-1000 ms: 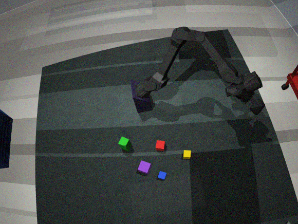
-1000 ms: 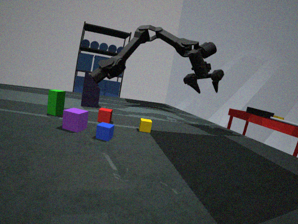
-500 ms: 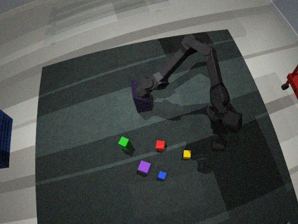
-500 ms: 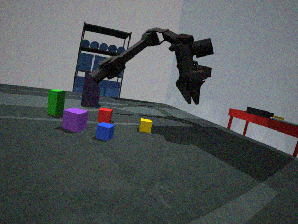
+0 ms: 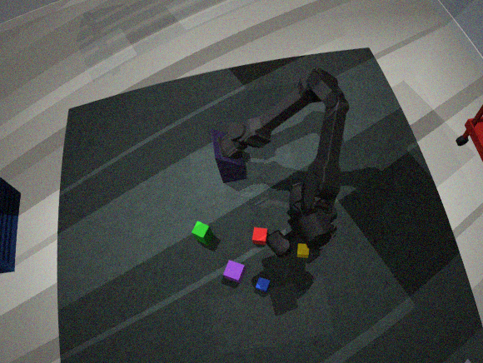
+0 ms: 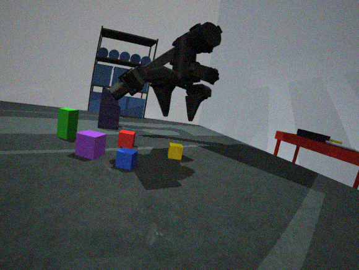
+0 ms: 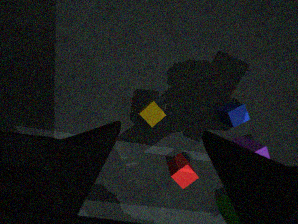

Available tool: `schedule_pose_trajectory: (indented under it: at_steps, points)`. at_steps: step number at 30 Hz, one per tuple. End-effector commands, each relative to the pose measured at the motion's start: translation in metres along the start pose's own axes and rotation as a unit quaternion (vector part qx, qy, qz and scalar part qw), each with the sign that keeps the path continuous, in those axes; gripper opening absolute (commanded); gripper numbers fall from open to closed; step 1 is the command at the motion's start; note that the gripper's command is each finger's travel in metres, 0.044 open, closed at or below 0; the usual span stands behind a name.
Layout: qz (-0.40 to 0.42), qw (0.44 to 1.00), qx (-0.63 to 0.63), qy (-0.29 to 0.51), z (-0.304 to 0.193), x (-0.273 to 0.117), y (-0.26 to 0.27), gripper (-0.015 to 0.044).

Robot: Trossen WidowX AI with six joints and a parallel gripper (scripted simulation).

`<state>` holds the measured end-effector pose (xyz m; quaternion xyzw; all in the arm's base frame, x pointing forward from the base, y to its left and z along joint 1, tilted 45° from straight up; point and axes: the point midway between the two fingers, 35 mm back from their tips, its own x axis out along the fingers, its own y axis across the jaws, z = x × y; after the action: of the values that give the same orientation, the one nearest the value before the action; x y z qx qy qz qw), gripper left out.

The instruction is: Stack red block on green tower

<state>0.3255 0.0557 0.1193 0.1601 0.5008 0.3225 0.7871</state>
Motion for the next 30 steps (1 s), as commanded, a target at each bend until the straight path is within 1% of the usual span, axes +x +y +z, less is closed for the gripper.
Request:
schedule_pose_trajectory:
  at_steps: [1,8,10,22,25,30]
  points:
    - [-0.010,0.990,0.135,0.038,-0.035,-0.005,-0.034,0.0440]
    - [-0.007,0.938,0.337,0.085,-0.088,-0.019,-0.068,0.0440]
    - [-0.003,0.923,0.373,0.093,-0.097,-0.022,-0.071,0.0440]
    - [-0.003,0.921,0.377,0.094,-0.099,-0.021,-0.072,0.0440]
    - [-0.004,0.921,0.377,0.094,-0.100,-0.009,-0.072,0.0440]
    - [-0.002,0.921,0.377,0.094,-0.107,0.025,-0.068,0.0440]
